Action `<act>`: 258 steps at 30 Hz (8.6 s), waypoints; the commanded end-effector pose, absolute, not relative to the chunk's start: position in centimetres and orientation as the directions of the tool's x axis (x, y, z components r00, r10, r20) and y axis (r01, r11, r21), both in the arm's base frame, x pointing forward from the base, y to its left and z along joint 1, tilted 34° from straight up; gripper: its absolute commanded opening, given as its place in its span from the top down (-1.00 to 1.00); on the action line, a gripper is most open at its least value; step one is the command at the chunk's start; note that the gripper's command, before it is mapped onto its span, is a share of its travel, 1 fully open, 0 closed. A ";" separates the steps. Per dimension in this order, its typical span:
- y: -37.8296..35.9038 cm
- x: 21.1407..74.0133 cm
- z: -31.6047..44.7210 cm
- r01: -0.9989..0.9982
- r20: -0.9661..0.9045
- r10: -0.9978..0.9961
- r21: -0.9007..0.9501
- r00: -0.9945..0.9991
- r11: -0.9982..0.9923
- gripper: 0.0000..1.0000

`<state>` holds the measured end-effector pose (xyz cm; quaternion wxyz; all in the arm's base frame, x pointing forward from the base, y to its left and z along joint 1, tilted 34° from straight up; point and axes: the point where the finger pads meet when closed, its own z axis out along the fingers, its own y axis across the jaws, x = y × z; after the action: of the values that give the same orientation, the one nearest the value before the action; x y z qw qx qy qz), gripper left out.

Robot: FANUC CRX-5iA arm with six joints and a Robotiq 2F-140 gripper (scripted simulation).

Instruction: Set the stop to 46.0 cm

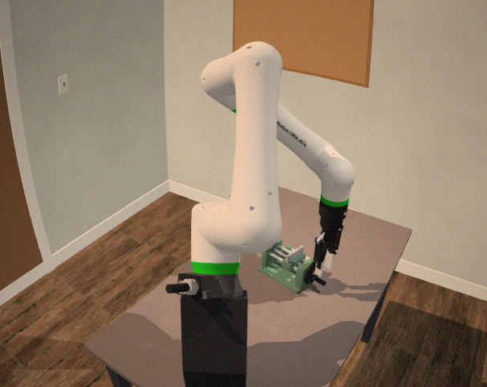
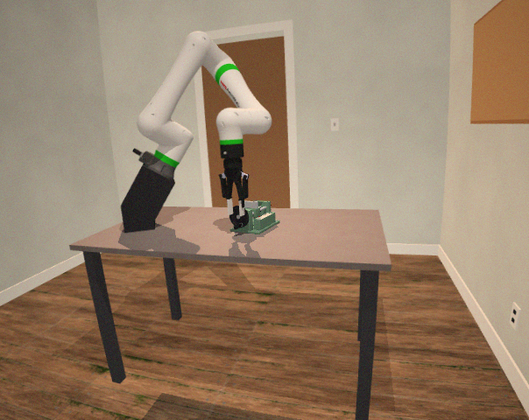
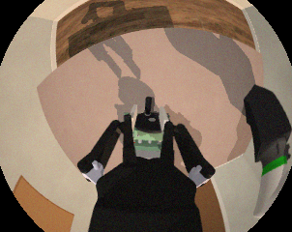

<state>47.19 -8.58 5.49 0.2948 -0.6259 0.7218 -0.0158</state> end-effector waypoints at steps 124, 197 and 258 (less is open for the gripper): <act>-6.6 50.7 0.7 -0.894 -0.406 -0.913 -0.392 -0.043 0.216 0.92; -8.4 46.0 5.2 -0.894 -0.406 -0.913 -0.392 -0.043 0.216 0.92; -6.6 50.6 0.6 -0.894 -0.406 -0.913 -0.392 -0.043 0.216 0.92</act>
<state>50.48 -6.47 0.38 0.2950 -0.6259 0.7218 -0.0160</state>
